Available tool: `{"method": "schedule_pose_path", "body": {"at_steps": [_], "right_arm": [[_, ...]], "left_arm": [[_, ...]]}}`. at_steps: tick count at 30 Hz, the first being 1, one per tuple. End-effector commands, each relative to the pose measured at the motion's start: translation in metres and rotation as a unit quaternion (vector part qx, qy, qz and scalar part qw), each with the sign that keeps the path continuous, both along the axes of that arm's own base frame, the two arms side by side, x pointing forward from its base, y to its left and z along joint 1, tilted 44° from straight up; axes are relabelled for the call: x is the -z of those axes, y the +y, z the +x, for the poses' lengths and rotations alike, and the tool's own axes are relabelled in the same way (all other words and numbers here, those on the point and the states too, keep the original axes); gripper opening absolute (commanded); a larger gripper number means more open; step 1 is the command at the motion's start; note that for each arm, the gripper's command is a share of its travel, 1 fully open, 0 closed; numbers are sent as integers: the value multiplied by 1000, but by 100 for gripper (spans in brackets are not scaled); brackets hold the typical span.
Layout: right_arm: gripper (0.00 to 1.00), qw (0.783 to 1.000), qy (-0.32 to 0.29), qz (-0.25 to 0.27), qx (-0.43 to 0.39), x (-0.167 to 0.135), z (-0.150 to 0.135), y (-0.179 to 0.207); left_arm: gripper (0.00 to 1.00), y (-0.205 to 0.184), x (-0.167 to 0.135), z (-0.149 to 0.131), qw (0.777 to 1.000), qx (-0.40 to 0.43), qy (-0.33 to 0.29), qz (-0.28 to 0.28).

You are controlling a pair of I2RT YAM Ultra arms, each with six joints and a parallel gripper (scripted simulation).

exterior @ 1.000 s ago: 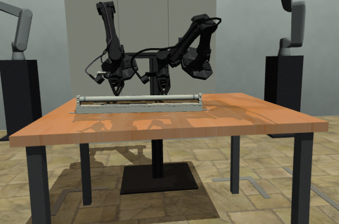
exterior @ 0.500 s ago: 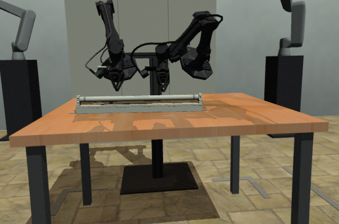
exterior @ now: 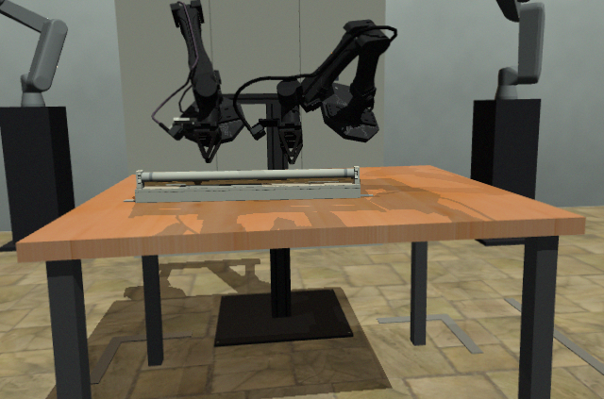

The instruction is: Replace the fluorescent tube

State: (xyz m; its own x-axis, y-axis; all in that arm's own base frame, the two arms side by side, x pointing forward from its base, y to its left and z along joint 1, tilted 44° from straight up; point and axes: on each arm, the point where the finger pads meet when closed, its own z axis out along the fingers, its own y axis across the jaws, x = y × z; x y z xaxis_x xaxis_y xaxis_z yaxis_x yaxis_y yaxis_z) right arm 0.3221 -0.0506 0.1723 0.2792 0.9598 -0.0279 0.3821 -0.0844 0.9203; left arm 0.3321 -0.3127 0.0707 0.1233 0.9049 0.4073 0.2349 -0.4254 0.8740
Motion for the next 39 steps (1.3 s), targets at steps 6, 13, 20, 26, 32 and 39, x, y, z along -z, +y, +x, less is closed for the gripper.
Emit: {"method": "schedule_pose_path", "body": {"at_steps": [6,13,20,26,32,39], "right_arm": [[49,1000,-2,-9,0,-9,3,1],[49,1000,-4,-9,7,1,-1,-4],[49,1000,3,-7,7,9,-2,-6],[49,1000,5,-6,0,8,-2,-2],[49,999,4,-29,-28,-7,8,6],[49,991,6,-114,-66,-31,16,4]], "left_arm": [[49,-13,-5,-8,1000,17,2,-9],[49,-11,-4,-9,1000,17,2,-10],[49,-10,-3,-9,1000,17,2,-8],[49,-9,-2,-10,1000,17,3,-7],[49,-17,-29,-7,998,8,2,-60],[49,13,-58,8,983,-47,35,-171]]}}
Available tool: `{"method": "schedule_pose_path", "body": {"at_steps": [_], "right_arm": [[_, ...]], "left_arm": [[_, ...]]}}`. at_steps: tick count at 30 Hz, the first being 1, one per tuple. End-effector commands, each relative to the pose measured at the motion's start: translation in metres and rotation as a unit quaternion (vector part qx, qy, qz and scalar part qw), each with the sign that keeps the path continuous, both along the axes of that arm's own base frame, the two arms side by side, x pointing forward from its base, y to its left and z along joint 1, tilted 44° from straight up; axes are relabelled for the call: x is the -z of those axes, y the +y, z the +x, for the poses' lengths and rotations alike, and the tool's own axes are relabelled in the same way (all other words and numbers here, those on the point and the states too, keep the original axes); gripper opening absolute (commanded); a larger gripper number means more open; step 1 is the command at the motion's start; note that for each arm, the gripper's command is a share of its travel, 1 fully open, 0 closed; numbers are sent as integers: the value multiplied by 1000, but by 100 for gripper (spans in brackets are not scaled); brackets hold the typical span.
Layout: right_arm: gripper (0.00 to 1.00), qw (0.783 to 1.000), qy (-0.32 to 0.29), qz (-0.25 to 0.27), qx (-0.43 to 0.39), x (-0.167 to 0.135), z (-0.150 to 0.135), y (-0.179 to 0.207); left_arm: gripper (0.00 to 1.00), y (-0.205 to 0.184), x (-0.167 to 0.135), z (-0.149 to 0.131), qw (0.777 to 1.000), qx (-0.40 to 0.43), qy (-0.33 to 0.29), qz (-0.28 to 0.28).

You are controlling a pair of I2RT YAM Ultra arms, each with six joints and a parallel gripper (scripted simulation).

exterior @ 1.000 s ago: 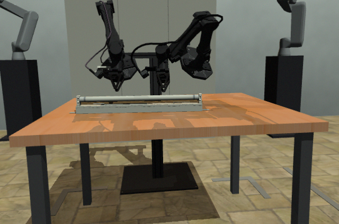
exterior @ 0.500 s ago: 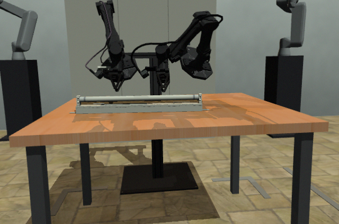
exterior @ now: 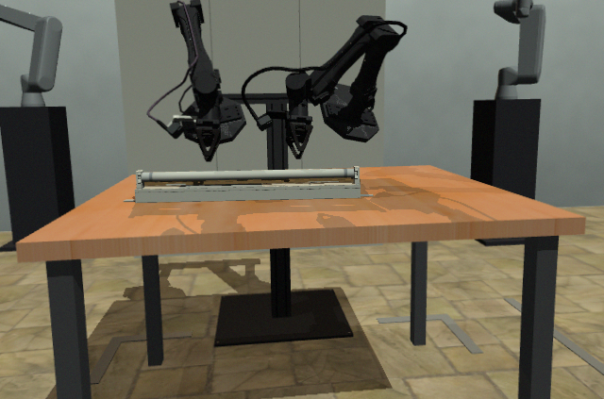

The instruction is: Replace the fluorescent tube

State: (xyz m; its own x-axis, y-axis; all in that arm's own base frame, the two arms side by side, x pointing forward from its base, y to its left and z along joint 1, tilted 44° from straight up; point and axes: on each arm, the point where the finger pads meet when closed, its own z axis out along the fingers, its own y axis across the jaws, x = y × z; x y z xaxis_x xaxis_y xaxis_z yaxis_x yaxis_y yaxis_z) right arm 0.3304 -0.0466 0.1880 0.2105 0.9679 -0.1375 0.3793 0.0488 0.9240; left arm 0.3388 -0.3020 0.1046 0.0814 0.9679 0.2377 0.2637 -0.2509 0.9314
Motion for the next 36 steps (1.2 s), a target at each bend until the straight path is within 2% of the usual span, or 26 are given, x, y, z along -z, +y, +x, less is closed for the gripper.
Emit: {"method": "schedule_pose_path", "body": {"at_steps": [1,2,3,4,5,9,12,14,15,18,26,28,31,32,33,34,36], "right_arm": [[49,996,10,-77,-43,-20,10,2],[49,993,10,-98,-58,-26,12,6],[49,989,5,-123,-77,-35,16,12],[49,985,14,-147,-88,-37,17,11],[49,982,22,-164,-93,-37,18,8],[49,964,7,-229,-133,-64,27,20],[49,963,15,-237,-130,-63,27,14],[49,953,10,-267,-140,-75,31,15],[49,944,0,-294,-149,-87,33,17],[49,918,-3,-352,-183,-102,38,29],[49,842,-14,-494,-218,-148,48,34],[49,842,-14,-494,-218,-148,48,34],[49,804,-26,-546,-236,-166,50,46],[49,812,-19,-533,-237,-159,50,45],[49,809,-35,-540,-231,-173,50,48],[49,801,-35,-550,-232,-176,51,47],[49,771,-42,-594,-227,-194,51,46]], "left_arm": [[49,8,-32,1,993,-31,35,-109],[49,15,-40,1,989,-41,42,-137],[49,34,-38,15,984,-70,51,-158],[49,34,-39,25,978,-63,60,-188],[49,22,-55,25,972,-37,58,-225],[49,56,-93,52,940,-69,43,-331],[49,55,-85,51,939,-69,58,-333],[49,75,-108,62,920,-83,46,-381],[49,86,-123,69,903,-90,39,-418],[49,110,-145,77,867,-101,42,-487],[49,186,-218,83,752,-117,12,-649],[49,186,-218,83,752,-117,12,-649],[49,214,-244,77,705,-116,0,-699],[49,210,-221,81,721,-133,21,-680],[49,225,-252,76,708,-118,-19,-696],[49,230,-256,74,699,-119,-21,-704],[49,247,-282,64,661,-103,-34,-743]]}}
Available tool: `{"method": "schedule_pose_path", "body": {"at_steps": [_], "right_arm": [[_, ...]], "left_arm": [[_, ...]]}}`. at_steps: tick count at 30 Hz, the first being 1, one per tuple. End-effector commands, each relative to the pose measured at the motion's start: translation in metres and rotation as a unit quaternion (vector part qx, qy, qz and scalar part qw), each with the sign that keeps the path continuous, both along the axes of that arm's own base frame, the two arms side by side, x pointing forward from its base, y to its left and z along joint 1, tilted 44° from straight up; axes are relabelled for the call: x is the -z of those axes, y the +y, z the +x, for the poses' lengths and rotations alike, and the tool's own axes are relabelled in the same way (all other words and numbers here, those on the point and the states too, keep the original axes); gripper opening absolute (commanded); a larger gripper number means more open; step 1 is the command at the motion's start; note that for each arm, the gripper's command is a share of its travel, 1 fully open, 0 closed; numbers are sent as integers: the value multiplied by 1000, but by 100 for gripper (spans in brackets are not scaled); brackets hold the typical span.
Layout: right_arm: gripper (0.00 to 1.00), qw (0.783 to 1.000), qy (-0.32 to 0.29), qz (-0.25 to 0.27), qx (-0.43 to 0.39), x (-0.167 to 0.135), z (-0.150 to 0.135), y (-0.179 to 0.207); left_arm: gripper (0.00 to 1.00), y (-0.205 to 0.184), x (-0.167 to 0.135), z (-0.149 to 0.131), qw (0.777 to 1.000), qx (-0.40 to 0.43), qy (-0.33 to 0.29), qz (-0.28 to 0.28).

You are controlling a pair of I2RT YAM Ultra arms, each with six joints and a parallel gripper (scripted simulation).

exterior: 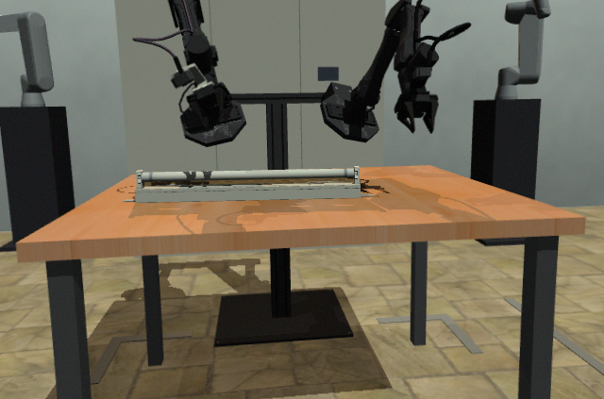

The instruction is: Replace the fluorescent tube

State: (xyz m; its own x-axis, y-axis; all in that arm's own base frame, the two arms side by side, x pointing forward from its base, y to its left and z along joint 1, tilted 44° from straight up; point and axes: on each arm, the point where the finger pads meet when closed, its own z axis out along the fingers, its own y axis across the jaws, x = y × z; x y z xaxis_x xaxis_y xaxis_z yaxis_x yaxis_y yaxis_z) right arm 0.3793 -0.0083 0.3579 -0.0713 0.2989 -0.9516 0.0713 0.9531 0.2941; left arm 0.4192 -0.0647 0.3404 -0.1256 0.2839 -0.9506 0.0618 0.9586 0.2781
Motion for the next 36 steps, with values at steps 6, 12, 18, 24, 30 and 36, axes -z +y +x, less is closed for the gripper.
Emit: {"method": "schedule_pose_path", "body": {"at_steps": [6,12,18,24,30,36], "right_arm": [[49,982,-25,-179,-50,-45,5,15],[49,983,-27,-173,-51,-48,6,17],[49,986,-72,-148,-26,-78,-8,12],[49,987,-55,-150,-30,-65,-5,13],[49,994,-12,-108,-16,-43,8,0],[49,999,51,-5,-5,-16,14,-4]], "left_arm": [[49,43,-65,-39,984,19,-38,-175],[49,55,-49,-31,986,-1,-21,-168],[49,67,-106,-52,984,-12,-112,-138],[49,65,-68,-38,989,-18,-63,-136],[49,53,-62,-28,993,-14,-35,-115],[49,29,-30,-6,998,-8,46,-50]]}}
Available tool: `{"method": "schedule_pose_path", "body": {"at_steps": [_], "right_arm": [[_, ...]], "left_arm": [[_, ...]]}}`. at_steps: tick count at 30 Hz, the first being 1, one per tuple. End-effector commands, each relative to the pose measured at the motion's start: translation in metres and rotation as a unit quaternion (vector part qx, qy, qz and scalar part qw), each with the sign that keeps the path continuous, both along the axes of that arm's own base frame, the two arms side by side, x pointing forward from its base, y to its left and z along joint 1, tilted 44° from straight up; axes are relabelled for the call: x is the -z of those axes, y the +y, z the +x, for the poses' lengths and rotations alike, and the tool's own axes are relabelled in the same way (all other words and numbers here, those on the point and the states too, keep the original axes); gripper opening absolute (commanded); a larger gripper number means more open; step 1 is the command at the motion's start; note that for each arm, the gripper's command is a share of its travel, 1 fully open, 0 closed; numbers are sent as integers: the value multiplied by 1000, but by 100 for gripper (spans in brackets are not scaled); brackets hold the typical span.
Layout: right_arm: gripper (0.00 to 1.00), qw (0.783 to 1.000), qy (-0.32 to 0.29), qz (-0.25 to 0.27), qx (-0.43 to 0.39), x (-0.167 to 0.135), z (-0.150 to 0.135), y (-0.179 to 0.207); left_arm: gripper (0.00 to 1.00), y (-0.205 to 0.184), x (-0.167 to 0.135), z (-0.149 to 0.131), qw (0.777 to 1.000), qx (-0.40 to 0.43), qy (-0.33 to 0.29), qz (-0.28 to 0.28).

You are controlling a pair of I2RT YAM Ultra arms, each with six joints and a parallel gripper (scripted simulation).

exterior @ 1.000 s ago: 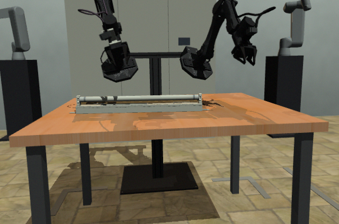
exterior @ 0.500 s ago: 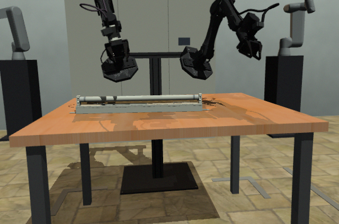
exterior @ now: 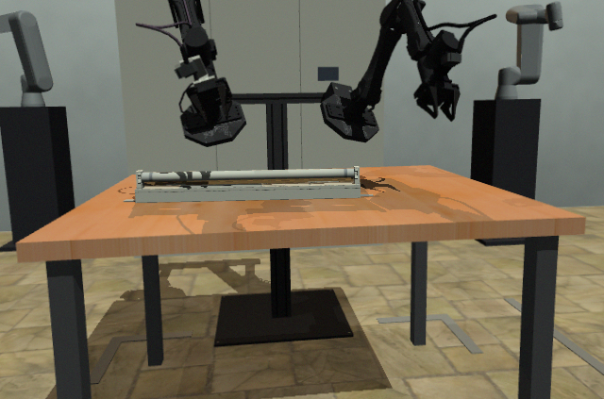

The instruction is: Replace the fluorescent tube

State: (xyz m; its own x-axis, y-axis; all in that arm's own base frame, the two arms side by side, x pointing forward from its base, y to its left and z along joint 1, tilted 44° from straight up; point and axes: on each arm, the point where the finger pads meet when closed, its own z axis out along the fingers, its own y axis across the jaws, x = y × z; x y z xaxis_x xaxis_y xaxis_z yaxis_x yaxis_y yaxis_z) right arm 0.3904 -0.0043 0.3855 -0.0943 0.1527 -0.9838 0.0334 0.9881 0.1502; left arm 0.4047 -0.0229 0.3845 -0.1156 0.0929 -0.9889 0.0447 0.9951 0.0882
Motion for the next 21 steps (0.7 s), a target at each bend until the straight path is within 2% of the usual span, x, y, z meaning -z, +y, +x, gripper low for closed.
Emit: {"method": "schedule_pose_path", "body": {"at_steps": [1,5,7,10,11,12,13,17,21], "right_arm": [[49,994,57,88,30,17,4,-10],[49,977,108,173,62,43,7,-17],[49,977,108,173,62,43,7,-17],[49,952,152,250,89,60,8,-18],[49,966,120,220,71,39,10,-17],[49,964,134,215,75,49,13,-19],[49,961,139,225,80,52,13,-20],[49,932,178,286,131,74,10,-28],[49,890,216,359,182,98,5,-34]], "left_arm": [[49,-19,21,13,996,9,69,62],[49,-50,54,27,979,37,143,139],[49,-50,54,27,979,37,143,139],[49,-76,74,34,960,62,186,199],[49,-64,38,32,977,40,135,162],[49,-82,65,39,970,66,164,168],[49,-85,68,40,967,70,170,178],[49,-112,101,39,937,103,226,247],[49,-144,134,35,893,139,272,330]]}}
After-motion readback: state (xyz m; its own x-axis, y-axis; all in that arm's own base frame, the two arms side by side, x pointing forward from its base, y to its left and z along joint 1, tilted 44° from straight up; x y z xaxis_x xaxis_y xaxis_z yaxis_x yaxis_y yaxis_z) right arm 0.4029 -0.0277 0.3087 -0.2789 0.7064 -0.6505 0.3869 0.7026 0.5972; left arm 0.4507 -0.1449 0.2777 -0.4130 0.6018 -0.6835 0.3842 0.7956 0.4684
